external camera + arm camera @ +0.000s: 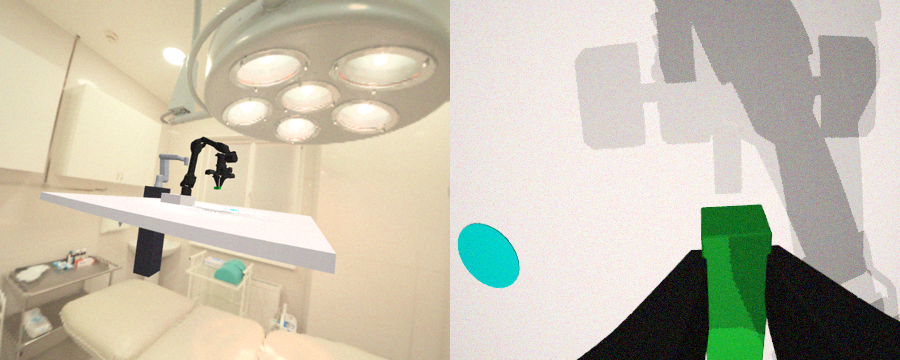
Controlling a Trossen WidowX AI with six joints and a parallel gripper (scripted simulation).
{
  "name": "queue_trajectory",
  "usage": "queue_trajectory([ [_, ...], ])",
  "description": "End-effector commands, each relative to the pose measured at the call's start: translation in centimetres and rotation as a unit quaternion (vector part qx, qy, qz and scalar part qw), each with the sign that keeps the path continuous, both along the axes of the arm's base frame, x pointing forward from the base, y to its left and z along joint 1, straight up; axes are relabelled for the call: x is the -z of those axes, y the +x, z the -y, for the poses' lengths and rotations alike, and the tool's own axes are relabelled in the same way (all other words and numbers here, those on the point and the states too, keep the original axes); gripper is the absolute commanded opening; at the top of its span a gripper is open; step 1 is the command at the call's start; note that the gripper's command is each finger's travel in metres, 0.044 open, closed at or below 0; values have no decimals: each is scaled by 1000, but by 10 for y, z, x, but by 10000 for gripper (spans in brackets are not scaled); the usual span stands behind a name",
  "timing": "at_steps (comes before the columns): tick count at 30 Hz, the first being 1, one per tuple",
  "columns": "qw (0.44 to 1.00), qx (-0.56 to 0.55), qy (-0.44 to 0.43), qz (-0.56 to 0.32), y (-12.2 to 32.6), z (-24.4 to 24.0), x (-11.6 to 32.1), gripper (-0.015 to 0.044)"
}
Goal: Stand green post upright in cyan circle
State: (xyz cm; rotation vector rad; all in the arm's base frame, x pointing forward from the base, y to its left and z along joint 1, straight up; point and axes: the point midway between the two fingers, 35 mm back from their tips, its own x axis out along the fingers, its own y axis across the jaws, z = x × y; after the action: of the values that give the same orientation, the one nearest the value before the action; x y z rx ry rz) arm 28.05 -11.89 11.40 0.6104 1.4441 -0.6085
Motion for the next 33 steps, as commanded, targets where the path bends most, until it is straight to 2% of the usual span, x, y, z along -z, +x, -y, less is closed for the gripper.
queue_trajectory([
  [1,999,-51,1,-5,8,-9,1,23],
  [17,963,-270,-5,-4,35,-51,-3,23],
  [33,880,-475,-10,-2,56,-98,-7,23],
])
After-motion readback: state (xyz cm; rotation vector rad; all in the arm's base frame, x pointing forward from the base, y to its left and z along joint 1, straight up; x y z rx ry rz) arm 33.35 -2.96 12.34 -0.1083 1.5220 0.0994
